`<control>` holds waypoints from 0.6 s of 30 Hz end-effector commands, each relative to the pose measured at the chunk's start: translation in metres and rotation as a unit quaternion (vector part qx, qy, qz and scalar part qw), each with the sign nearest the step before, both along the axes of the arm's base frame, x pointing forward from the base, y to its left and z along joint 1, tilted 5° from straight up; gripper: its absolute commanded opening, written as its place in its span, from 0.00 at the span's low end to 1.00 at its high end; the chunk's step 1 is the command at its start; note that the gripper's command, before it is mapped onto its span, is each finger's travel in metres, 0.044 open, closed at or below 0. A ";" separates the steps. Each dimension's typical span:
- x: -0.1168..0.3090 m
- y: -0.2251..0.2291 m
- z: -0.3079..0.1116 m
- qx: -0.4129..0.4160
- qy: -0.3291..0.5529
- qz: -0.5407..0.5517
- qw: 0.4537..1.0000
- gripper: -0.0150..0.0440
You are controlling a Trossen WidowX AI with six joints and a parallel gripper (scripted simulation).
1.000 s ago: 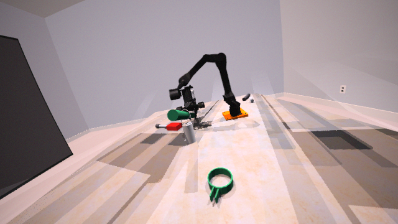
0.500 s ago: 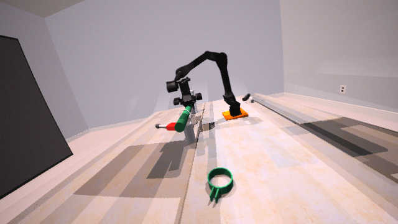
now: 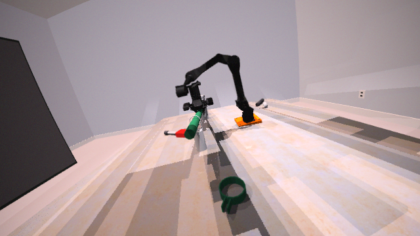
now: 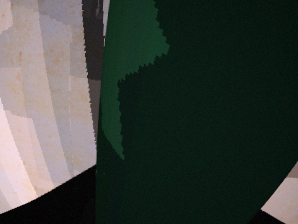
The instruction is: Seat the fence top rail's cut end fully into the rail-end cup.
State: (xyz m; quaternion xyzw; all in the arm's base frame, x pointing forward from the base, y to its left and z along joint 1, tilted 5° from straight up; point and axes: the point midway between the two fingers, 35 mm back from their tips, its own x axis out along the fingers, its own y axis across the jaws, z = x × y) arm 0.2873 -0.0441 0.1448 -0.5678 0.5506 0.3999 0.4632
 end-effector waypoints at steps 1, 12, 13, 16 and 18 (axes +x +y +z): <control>0.000 0.000 0.002 0.000 -0.001 0.000 1.000 0.25; 0.004 -0.005 0.007 0.000 -0.001 0.000 1.000 0.25; 0.004 -0.005 0.008 0.000 -0.001 0.000 1.000 0.25; 0.004 -0.006 0.009 0.000 -0.001 0.000 1.000 0.25; 0.004 -0.006 0.010 0.000 -0.001 0.000 1.000 0.25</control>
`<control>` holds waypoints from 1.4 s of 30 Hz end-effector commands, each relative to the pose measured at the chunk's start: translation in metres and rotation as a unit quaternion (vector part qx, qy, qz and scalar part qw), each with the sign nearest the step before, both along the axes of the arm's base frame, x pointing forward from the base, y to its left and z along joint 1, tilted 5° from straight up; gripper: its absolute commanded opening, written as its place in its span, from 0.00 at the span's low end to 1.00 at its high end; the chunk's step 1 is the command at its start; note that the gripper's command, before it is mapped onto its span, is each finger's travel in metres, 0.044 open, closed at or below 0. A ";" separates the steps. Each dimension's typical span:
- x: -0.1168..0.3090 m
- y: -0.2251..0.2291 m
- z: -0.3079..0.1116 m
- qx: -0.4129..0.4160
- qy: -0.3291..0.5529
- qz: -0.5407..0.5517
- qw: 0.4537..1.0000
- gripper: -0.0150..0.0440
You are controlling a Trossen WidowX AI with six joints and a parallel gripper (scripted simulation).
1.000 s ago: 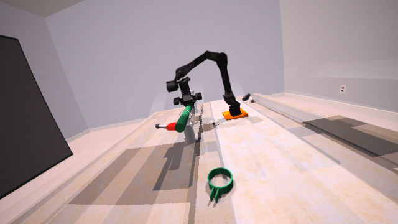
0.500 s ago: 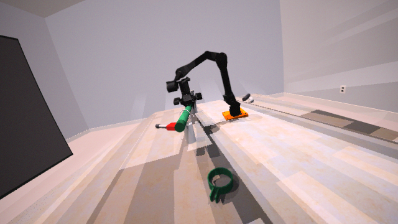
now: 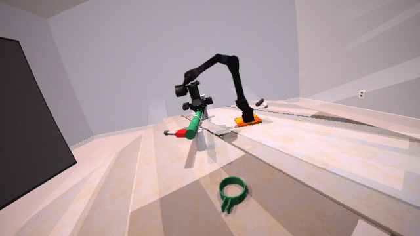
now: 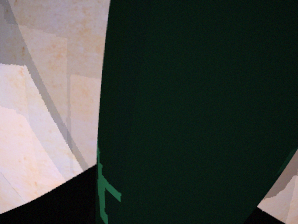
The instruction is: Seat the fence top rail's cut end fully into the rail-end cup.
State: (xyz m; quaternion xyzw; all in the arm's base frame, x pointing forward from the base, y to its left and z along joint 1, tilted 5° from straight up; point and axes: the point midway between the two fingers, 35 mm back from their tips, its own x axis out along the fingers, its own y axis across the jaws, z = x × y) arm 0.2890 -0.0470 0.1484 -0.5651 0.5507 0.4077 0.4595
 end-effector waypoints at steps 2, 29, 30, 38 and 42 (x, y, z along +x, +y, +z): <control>0.002 -0.003 0.008 -0.003 -0.009 -0.003 1.000 0.25; -0.002 -0.021 0.001 -0.001 0.000 -0.001 1.000 0.25; -0.002 -0.021 0.001 -0.001 0.000 -0.001 1.000 0.25; -0.002 -0.021 0.001 -0.001 0.000 -0.001 1.000 0.25; -0.002 -0.021 0.001 -0.001 0.000 -0.001 1.000 0.25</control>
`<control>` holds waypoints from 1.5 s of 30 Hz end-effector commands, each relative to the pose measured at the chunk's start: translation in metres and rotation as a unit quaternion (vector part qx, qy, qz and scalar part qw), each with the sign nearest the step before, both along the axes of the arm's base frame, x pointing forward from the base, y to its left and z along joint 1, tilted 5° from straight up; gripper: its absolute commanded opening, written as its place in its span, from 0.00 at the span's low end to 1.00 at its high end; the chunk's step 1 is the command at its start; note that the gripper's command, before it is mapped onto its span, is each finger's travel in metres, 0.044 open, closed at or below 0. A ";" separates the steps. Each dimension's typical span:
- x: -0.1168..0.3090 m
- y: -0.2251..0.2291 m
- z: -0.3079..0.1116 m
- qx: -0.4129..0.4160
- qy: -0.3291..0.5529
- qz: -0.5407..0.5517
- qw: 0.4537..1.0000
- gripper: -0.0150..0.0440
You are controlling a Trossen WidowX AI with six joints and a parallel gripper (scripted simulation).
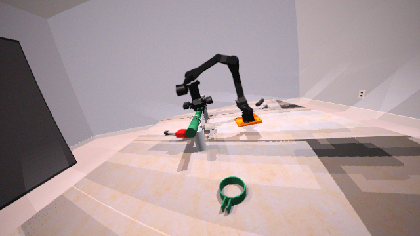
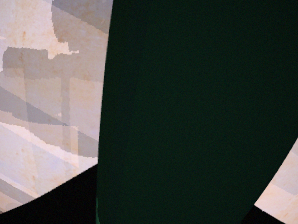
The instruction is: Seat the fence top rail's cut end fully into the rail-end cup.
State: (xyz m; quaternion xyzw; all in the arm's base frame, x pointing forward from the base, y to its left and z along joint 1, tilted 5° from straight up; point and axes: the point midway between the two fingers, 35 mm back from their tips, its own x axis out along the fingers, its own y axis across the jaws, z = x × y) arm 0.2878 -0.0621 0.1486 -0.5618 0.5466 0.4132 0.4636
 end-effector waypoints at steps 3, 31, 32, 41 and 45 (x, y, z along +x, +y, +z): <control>-0.001 -0.006 0.001 -0.009 0.000 -0.002 1.000 0.25; 0.000 0.000 0.000 0.000 0.000 0.000 1.000 0.25; 0.000 0.000 0.000 0.000 0.000 0.000 1.000 0.25; -0.001 -0.002 0.000 0.000 0.000 -0.002 1.000 0.25; -0.001 -0.002 0.000 0.000 0.000 -0.002 1.000 0.25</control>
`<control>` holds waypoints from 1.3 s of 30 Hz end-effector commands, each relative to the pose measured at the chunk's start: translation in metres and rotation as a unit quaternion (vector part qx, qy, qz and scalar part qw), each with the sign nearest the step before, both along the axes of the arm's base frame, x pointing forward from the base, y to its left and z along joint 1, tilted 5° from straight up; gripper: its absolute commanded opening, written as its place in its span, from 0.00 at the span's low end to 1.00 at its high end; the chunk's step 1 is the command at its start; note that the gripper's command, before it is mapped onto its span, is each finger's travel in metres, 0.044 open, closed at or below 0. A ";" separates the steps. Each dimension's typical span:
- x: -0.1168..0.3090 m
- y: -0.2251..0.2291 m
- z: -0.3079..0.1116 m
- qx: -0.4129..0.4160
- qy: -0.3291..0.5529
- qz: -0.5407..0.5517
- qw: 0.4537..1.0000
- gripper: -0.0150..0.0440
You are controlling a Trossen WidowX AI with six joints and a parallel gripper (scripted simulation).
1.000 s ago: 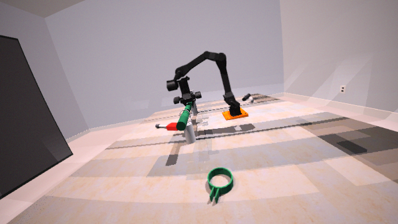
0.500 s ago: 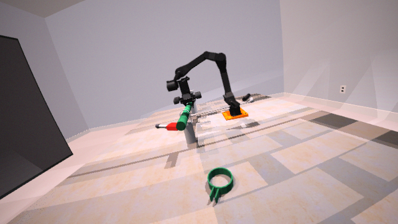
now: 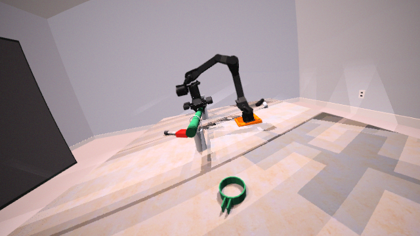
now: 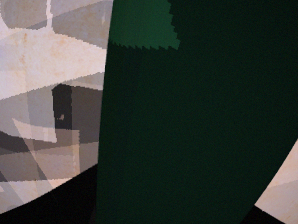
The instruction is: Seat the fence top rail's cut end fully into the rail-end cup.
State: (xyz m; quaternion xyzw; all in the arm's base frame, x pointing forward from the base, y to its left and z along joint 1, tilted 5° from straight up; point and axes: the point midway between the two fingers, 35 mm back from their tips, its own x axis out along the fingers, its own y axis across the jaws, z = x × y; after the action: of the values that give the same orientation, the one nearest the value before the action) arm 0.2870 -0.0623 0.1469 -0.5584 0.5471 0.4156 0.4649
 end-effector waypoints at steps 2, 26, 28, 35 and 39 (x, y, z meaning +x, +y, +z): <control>-0.001 -0.002 0.002 -0.004 -0.002 -0.001 1.000 0.25; -0.002 -0.006 0.002 -0.005 -0.002 -0.004 1.000 0.25; -0.003 -0.006 0.002 -0.005 -0.002 -0.004 1.000 0.25; -0.002 -0.004 0.001 -0.002 -0.001 -0.003 1.000 0.25; -0.002 -0.004 0.001 0.000 -0.001 -0.003 1.000 0.25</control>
State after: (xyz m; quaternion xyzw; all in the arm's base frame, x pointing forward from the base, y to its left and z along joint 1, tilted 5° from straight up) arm 0.2852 -0.0659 0.1474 -0.5572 0.5486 0.4140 0.4661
